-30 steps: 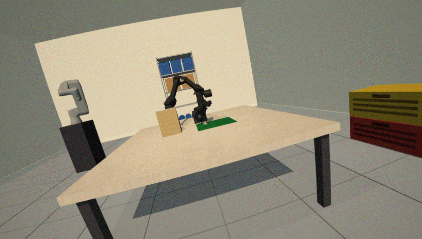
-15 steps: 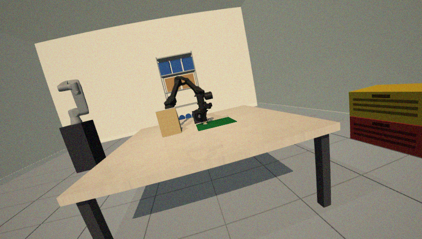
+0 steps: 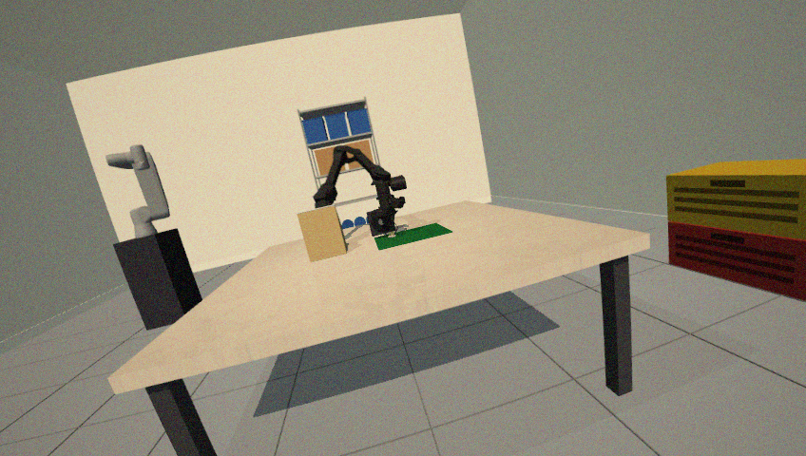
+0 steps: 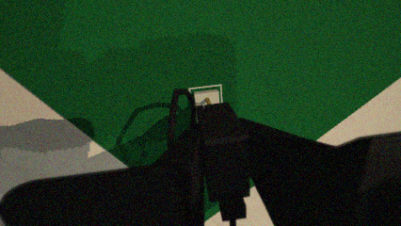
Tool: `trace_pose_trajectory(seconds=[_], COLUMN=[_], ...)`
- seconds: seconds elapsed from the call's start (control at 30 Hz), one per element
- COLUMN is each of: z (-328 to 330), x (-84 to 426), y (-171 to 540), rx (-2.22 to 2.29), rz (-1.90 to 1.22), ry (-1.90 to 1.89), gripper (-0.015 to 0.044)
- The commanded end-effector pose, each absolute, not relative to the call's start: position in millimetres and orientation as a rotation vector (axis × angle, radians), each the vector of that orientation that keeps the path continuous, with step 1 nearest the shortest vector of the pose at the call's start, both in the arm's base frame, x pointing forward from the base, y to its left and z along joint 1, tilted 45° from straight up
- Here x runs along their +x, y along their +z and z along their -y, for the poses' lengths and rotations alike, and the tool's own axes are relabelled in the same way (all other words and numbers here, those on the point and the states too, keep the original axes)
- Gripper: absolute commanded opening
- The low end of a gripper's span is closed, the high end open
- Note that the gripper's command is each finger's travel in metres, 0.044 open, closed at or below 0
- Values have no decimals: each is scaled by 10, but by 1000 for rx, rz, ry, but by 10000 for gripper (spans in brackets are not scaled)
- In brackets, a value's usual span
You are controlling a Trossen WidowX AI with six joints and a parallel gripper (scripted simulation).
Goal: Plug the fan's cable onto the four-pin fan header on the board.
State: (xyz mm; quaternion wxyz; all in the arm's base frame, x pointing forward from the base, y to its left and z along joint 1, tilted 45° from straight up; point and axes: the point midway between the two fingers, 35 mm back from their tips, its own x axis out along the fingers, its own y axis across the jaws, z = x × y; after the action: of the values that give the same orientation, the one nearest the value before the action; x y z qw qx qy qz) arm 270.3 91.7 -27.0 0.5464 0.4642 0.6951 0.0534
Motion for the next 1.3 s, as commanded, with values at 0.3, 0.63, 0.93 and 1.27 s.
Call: trace_pose_trajectory(seconds=[0.3,0.63,0.93,1.27], z=[-924,-938,-951,-967], x=[2714,2711,2705,2704], y=[-264,-281,-298,-315], rx=[1107,1107,1108,1108], rz=[-1647,-1647,-1648,-1648], ry=[127,127,126,126], gripper=[0,0,0,0])
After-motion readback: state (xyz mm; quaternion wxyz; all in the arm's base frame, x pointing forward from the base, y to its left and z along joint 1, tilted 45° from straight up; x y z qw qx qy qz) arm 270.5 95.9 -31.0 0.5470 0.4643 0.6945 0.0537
